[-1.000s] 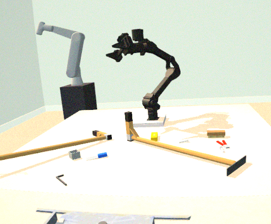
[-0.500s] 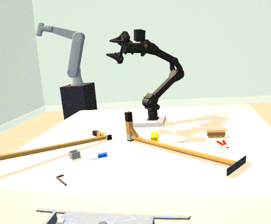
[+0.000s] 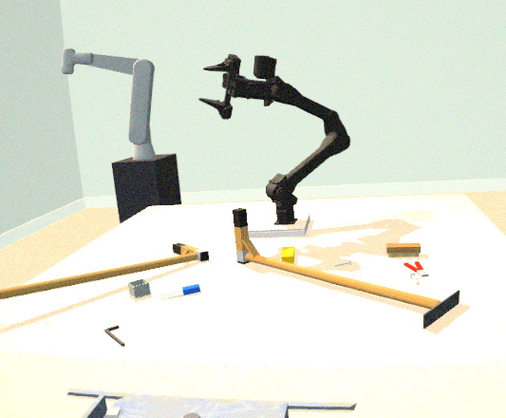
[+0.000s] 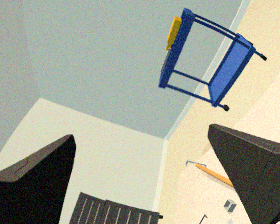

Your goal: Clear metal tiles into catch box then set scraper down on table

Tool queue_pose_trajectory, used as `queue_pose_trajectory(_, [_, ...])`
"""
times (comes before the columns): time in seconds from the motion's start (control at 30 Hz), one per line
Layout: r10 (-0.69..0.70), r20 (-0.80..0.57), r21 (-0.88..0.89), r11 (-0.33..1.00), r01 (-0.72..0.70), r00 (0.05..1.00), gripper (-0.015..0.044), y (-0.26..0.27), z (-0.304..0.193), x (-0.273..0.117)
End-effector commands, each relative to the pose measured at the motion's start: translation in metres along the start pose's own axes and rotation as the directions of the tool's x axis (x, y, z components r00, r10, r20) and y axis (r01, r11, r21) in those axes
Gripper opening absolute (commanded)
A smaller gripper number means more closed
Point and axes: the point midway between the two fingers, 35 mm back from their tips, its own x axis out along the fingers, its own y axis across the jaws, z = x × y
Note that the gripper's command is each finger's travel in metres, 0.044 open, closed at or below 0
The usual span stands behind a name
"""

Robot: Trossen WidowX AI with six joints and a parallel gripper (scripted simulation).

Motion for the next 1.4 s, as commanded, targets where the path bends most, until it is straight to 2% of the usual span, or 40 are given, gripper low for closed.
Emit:
queue_pose_trajectory(0.0, [0.009,0.036,0.097,0.995,-0.013,0.999,0.044,-0.002,0.006,-0.002])
queue_pose_trajectory(0.63, [0.084,0.218,0.48,0.858,-0.182,0.972,0.044,0.006,0.038,-0.017])
queue_pose_trajectory(1.37, [0.182,0.403,0.742,0.509,-0.437,0.897,0.044,0.017,0.066,-0.043])
